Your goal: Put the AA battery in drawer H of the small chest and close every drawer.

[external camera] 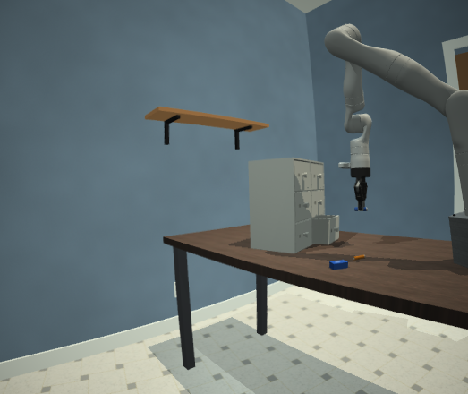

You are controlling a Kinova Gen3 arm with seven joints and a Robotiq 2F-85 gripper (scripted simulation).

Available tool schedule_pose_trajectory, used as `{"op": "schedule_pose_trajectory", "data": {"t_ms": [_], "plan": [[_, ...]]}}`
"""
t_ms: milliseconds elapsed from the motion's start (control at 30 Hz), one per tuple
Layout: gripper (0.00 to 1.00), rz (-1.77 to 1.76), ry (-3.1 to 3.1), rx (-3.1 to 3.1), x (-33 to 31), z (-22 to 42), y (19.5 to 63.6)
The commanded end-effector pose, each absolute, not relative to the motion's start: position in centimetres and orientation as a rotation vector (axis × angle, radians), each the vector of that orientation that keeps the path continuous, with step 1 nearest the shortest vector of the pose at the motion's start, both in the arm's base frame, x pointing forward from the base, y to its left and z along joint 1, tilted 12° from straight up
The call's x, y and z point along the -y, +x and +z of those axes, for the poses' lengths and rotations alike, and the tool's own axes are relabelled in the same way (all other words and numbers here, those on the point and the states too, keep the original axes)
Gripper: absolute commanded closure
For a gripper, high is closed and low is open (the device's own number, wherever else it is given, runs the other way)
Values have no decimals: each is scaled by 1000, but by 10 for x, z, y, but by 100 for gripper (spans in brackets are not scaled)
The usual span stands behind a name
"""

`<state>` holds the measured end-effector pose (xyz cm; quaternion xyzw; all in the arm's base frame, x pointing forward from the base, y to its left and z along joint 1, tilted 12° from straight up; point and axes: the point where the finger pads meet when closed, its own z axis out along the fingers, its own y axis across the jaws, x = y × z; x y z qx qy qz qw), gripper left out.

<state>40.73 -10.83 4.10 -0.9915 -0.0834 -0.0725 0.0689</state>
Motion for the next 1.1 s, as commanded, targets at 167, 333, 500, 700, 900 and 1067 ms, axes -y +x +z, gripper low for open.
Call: {"op": "schedule_pose_trajectory", "data": {"t_ms": [167,333,500,700,900,1067], "plan": [[91,-224,-2985,252,108,42,408],[91,-226,-2985,252,108,42,408],[91,-229,-2984,252,108,42,408],[91,-234,-2983,252,108,42,408],[91,-244,-2982,251,108,42,408],[91,-256,-2980,250,108,42,408]]}}
